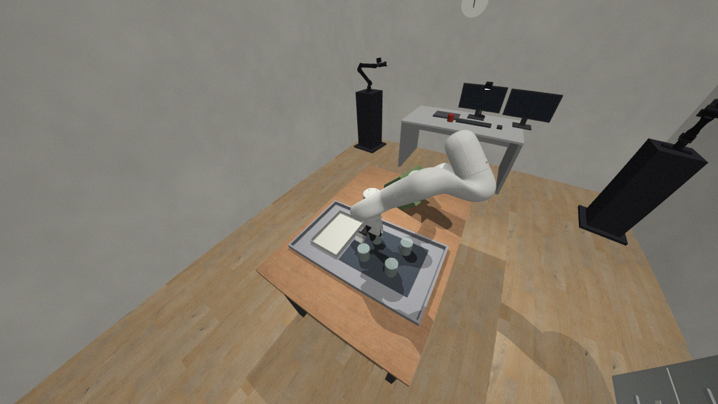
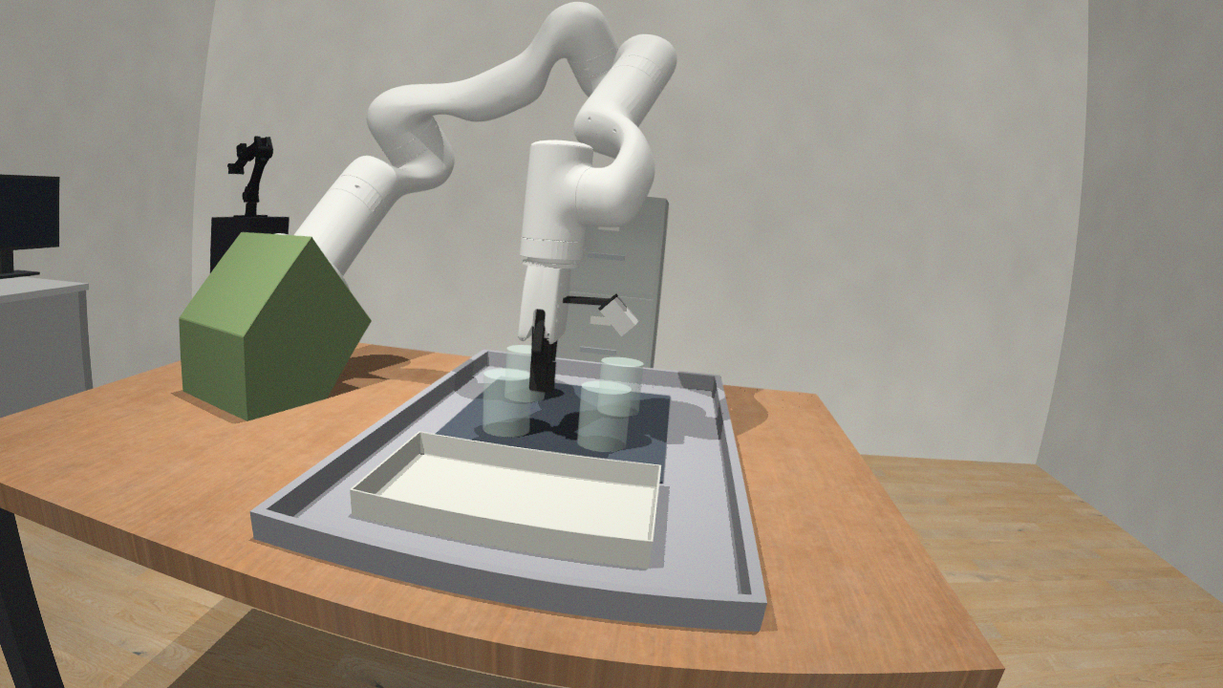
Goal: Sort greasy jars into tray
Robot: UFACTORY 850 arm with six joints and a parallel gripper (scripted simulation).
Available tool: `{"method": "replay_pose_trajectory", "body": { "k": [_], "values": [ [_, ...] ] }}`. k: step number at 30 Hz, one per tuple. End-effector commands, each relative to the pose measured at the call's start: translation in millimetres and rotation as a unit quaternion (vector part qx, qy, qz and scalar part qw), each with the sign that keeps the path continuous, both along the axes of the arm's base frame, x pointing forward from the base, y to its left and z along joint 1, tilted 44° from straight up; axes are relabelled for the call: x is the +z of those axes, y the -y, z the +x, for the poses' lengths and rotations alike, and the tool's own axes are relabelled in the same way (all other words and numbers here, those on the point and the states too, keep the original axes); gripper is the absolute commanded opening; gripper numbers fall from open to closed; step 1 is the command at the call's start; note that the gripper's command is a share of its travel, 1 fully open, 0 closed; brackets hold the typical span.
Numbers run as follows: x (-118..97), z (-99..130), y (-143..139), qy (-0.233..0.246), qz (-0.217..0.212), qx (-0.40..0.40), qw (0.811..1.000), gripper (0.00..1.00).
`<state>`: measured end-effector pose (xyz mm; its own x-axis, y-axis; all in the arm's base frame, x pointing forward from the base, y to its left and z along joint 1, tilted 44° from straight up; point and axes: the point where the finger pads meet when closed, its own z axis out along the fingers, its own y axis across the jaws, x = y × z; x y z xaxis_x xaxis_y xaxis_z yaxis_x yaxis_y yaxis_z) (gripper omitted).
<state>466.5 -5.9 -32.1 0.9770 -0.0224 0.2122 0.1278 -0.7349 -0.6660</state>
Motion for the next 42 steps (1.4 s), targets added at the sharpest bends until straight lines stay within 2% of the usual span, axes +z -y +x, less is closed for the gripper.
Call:
{"method": "replay_pose_trajectory", "body": {
  "k": [1,42],
  "values": [
    [0.4,-0.4,0.8,0.000,0.000,0.000,1.000,0.00],
    [2.1,-5.6,3.2,0.000,0.000,0.000,1.000,0.00]
  ]
}}
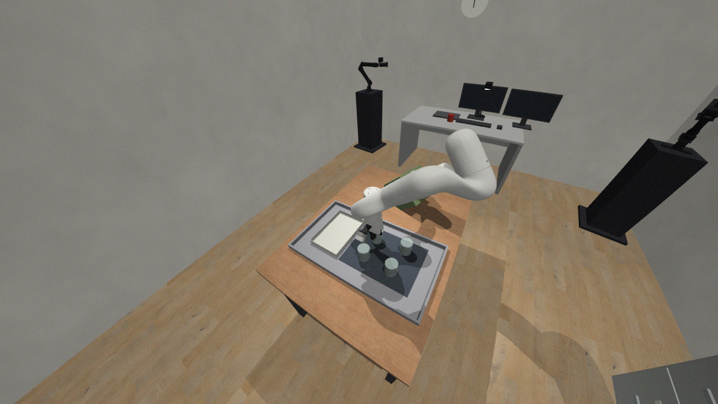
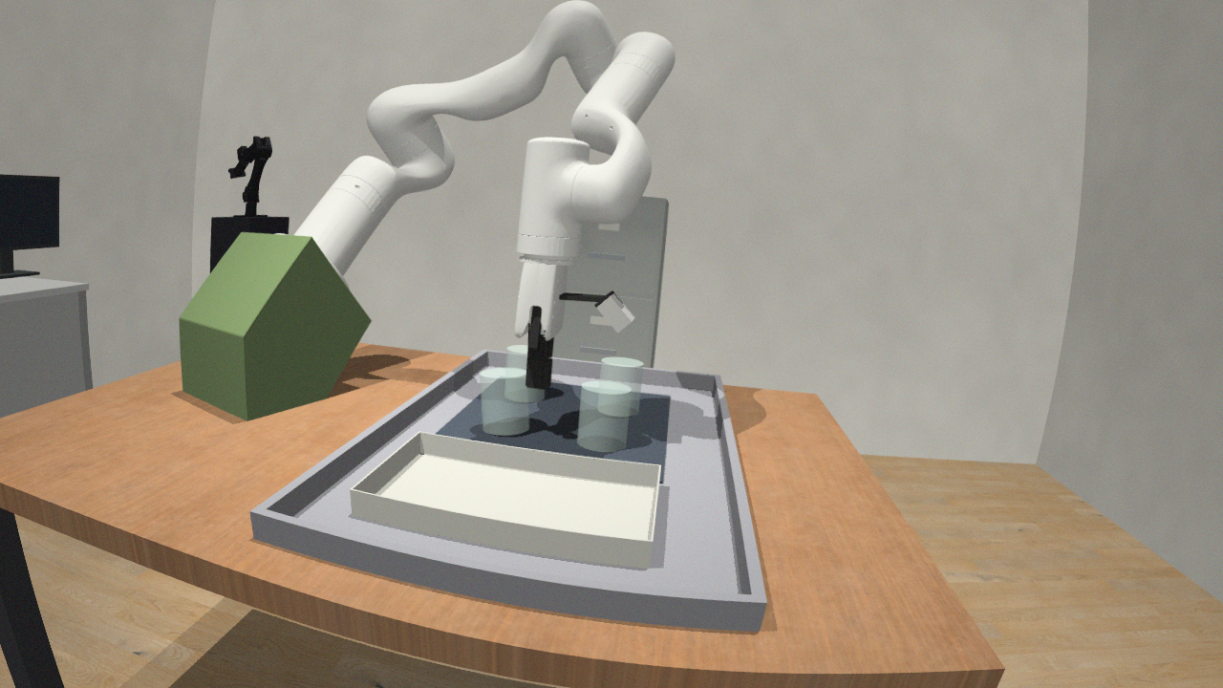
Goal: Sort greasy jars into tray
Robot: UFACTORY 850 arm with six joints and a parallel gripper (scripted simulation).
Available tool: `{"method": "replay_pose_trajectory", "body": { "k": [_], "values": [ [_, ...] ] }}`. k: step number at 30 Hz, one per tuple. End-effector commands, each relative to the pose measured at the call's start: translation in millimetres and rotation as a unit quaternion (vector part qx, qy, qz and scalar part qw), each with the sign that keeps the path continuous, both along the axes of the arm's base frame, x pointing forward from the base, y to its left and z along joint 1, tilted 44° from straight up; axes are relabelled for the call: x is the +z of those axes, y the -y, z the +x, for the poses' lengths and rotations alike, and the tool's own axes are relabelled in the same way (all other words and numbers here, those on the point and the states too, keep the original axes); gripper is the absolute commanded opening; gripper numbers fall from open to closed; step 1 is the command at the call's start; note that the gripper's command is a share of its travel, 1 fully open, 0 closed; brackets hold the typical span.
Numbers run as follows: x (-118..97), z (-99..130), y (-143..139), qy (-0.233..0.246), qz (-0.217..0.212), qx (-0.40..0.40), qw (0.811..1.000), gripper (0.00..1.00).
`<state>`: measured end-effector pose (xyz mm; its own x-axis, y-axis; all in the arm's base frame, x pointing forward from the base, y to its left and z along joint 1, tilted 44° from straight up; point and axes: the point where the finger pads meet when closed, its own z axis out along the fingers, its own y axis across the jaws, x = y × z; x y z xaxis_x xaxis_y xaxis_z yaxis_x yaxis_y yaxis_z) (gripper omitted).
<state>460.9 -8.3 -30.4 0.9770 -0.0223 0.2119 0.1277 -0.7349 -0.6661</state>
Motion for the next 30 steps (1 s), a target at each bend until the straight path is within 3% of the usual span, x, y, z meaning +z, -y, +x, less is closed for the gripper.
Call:
{"method": "replay_pose_trajectory", "body": {
  "k": [1,30],
  "values": [
    [0.5,-0.1,0.8,0.000,0.000,0.000,1.000,0.00],
    [1.7,-3.8,2.6,0.000,0.000,0.000,1.000,0.00]
  ]
}}
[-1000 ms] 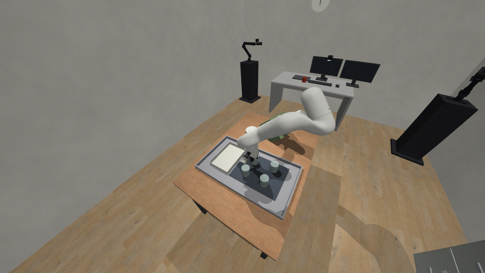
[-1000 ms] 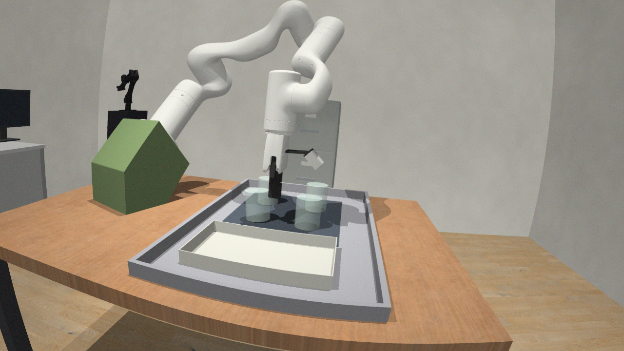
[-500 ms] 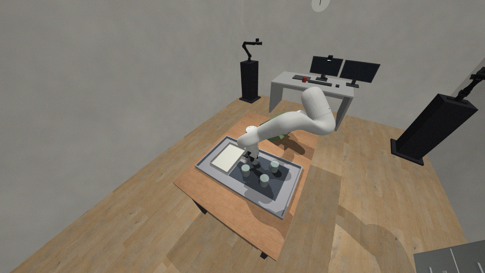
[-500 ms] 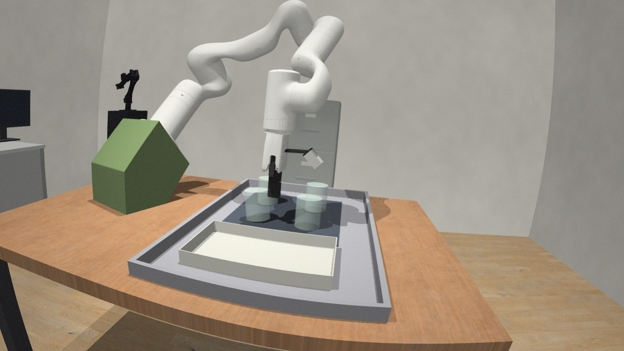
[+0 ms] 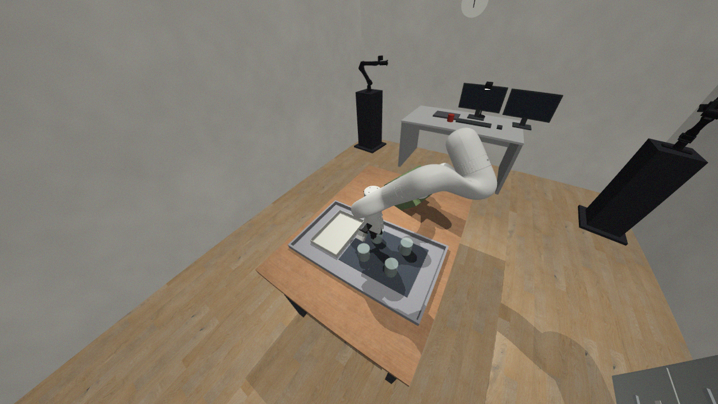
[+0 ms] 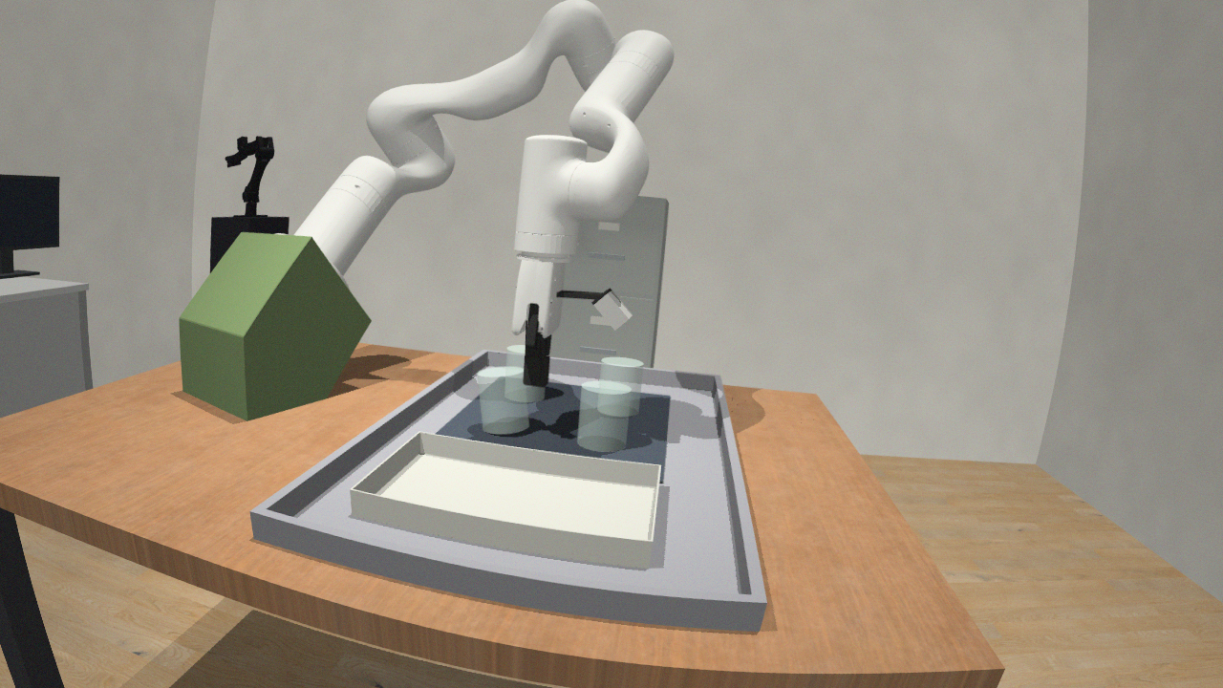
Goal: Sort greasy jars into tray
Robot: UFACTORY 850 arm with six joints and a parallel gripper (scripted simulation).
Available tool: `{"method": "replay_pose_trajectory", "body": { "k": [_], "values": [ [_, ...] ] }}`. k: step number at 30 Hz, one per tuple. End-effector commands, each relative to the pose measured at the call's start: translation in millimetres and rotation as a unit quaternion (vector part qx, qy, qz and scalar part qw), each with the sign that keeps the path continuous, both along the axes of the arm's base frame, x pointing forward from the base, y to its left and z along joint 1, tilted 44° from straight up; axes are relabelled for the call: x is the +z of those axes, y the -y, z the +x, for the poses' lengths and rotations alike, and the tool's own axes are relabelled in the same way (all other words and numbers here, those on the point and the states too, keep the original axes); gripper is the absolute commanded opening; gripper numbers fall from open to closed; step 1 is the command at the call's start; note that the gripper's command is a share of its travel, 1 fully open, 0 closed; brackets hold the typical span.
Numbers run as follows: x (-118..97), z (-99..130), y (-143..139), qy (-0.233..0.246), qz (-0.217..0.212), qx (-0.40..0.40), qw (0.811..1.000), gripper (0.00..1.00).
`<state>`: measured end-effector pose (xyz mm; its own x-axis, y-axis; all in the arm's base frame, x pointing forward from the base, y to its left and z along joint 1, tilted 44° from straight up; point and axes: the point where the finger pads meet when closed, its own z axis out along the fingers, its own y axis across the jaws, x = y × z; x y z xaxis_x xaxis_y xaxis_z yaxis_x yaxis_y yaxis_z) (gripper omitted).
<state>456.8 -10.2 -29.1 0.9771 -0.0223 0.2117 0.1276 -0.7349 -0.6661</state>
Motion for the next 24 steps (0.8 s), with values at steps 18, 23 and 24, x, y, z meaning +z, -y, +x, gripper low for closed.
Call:
{"method": "replay_pose_trajectory", "body": {
  "k": [18,23,24],
  "values": [
    [0,25,-4,0.001,0.000,0.000,1.000,0.00],
    [0,25,-4,0.001,0.000,0.000,1.000,0.00],
    [0,25,-4,0.001,0.000,0.000,1.000,0.00]
  ]
}}
